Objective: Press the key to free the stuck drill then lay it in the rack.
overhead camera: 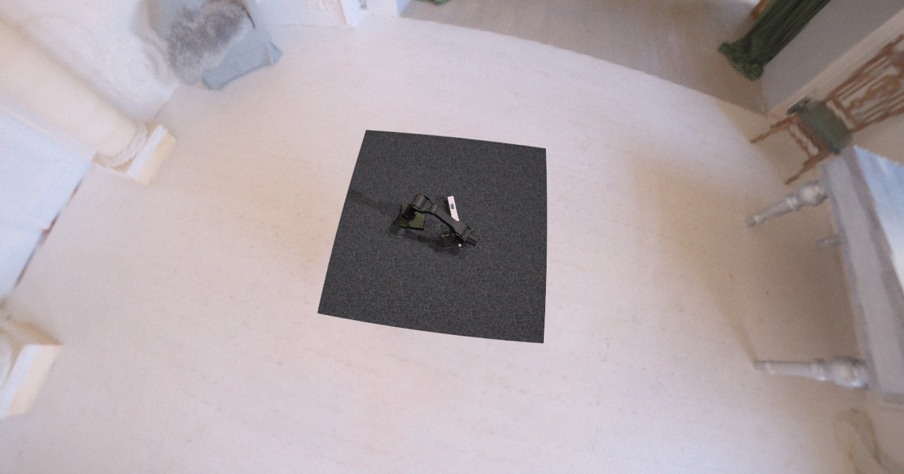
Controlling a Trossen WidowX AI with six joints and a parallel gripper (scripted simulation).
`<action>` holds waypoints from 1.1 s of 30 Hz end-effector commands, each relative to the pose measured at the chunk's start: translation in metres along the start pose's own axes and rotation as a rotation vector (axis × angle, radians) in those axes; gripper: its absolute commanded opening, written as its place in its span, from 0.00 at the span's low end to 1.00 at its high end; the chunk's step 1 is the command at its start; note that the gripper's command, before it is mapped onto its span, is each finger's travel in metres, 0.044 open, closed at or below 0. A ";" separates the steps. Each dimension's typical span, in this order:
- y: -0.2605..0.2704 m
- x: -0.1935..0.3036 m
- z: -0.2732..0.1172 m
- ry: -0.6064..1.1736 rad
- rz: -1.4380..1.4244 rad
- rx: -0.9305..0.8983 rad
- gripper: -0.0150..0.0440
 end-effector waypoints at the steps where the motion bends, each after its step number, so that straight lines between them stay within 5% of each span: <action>1: 0.000 0.000 -0.003 0.001 -0.002 0.006 0.25; 33: 0.000 -0.001 -0.011 0.001 -0.002 0.006 0.25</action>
Point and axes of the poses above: the point midway between the two fingers, 35 mm back from their tips, its own z axis out along the fingers, its own y axis across the jaws, x = y × z, the point moved 8 cm from there along -z, back along the fingers
